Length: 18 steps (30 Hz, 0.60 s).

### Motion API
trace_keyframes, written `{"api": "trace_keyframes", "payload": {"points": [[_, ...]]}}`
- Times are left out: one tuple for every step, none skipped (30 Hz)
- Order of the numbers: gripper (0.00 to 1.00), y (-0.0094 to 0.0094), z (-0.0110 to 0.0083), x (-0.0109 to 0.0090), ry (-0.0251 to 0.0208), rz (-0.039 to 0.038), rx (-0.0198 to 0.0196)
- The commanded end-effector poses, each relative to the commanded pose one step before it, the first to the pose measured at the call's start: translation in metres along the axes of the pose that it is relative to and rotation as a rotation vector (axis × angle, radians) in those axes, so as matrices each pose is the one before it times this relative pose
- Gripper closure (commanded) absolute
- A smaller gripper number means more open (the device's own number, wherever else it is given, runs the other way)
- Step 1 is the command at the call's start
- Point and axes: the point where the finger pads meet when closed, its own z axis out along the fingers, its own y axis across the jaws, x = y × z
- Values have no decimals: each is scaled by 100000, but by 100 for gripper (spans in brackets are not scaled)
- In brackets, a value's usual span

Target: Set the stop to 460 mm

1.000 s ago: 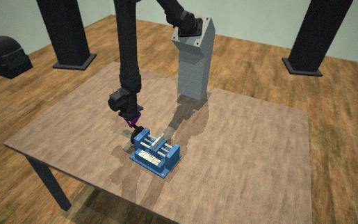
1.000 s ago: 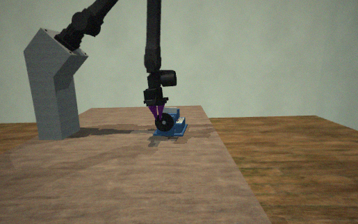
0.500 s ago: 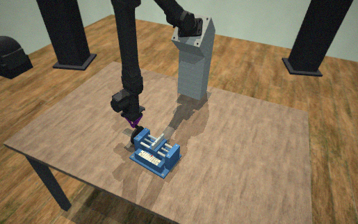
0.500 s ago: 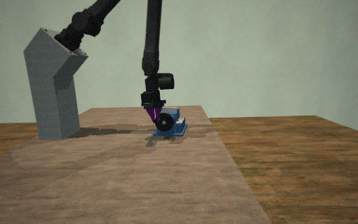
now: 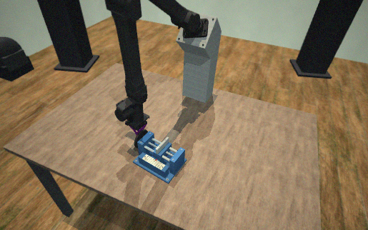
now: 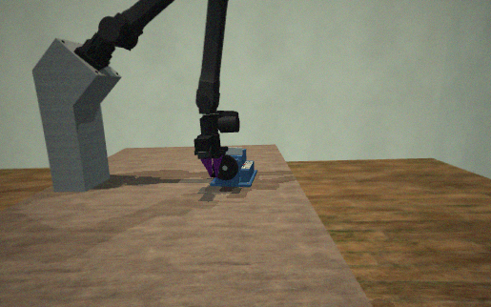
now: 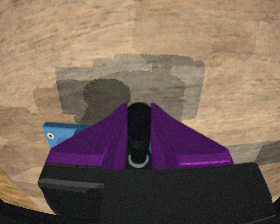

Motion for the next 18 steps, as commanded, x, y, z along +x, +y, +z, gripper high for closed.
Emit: {"api": "trace_keyframes", "payload": {"points": [[94, -4121, 1144, 666, 646, 385, 8661], [94, 1, 10, 5, 4, -2, 1], [94, 13, 7, 5, 4, -1, -1], [94, 178, 53, 8, 1, 0, -169], [94, 1274, 191, -65, -105, -95, -1772], [94, 278, 160, -6, -28, 102, -7], [94, 382, 218, -5, -25, 117, -10], [94, 467, 263, 0, -8, 95, -13], [94, 521, 290, 3, -2, 70, -15], [94, 539, 297, 7, 8, 56, -16], [94, 519, 282, 9, 6, 26, -16], [94, 463, 249, 9, 0, -5, -14], [94, 379, 201, 7, -5, -28, -11], [94, 0, 0, 0, 0, 0, 0], [94, 0, 0, 0, 0, 0, 0], [94, 275, 145, 19, 75, -109, -11], [94, 166, 87, 2, -11, 35, -5], [94, 71, 37, 0, -12, -8, -2]]}}
